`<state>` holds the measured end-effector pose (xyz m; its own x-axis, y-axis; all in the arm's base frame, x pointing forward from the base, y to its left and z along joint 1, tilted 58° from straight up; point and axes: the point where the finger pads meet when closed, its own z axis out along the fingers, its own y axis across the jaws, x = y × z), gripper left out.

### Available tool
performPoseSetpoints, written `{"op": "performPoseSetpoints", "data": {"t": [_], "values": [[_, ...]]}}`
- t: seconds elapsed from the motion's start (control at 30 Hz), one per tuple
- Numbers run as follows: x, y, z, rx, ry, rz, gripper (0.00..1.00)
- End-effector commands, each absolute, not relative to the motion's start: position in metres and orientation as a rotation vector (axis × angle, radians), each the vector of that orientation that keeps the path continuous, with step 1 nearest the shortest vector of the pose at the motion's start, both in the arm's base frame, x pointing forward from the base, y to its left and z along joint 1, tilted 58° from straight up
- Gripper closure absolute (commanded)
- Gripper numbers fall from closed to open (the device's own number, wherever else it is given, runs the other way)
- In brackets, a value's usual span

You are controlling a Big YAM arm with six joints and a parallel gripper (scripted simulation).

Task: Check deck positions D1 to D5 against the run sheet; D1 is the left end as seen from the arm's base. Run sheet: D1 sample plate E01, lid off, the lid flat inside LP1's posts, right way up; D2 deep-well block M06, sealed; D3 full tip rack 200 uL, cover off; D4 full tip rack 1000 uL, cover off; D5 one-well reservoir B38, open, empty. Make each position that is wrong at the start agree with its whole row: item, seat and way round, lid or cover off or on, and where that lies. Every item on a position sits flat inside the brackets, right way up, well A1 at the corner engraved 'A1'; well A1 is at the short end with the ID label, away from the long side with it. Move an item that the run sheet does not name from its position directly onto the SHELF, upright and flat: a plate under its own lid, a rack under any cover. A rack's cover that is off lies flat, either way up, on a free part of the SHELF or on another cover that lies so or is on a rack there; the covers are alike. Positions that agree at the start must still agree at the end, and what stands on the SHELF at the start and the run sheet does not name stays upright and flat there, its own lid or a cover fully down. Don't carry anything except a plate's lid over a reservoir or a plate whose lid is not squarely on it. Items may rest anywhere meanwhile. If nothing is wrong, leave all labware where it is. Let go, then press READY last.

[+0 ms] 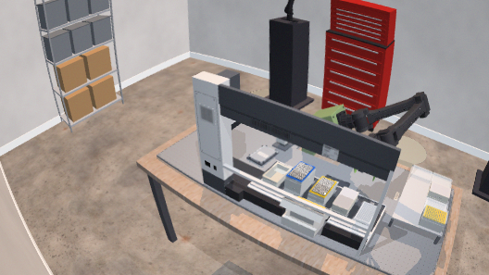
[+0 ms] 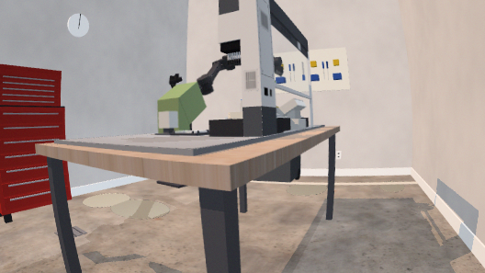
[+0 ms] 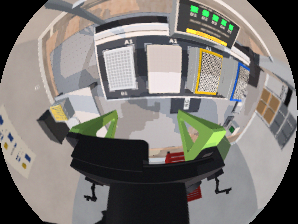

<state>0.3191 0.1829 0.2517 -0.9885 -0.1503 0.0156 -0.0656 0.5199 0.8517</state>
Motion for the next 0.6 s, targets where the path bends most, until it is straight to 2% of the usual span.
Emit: {"op": "performPoseSetpoints", "data": {"t": [0.0, 0.57], "values": [[0.320, 0.171, 0.259, 0.220, -2.703, -1.513, 0.00], [0.286, 0.133, 0.202, 0.218, -2.699, -1.507, 0.00]]}}
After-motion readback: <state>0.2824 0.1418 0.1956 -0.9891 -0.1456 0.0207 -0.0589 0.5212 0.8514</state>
